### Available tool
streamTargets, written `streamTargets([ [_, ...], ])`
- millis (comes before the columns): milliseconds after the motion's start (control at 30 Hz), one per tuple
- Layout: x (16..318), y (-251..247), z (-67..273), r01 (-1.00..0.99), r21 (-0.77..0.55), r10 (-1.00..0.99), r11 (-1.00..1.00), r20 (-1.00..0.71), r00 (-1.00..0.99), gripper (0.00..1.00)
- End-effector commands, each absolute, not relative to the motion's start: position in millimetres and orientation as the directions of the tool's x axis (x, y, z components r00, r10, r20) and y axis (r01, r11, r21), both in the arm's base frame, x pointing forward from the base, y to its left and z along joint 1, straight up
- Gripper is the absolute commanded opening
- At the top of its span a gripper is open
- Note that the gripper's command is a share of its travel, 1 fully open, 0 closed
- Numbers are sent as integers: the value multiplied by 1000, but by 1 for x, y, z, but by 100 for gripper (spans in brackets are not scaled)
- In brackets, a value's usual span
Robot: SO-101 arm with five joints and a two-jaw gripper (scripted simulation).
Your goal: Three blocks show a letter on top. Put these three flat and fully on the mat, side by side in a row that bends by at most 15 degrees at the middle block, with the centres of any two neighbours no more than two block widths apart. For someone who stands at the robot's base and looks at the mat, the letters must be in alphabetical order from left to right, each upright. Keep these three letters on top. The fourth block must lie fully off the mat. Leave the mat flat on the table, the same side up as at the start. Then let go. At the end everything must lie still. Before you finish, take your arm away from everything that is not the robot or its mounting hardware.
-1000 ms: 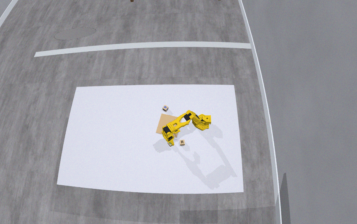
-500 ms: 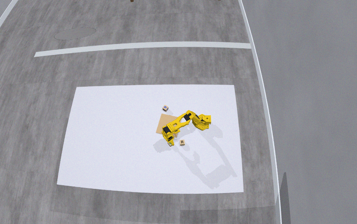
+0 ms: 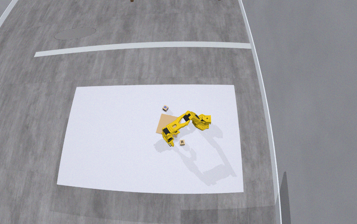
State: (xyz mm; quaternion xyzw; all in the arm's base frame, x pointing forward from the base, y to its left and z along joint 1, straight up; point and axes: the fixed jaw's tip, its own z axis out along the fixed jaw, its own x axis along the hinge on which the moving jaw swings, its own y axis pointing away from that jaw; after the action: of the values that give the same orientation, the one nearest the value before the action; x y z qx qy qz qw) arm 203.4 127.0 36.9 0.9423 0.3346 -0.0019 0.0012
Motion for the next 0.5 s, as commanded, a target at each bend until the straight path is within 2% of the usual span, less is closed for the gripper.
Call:
streamTargets([
  [0,214,136,55,641,13,637,-768,133,760,35],
  [467,215,137,43,641,13,637,-768,133,760,35],
])
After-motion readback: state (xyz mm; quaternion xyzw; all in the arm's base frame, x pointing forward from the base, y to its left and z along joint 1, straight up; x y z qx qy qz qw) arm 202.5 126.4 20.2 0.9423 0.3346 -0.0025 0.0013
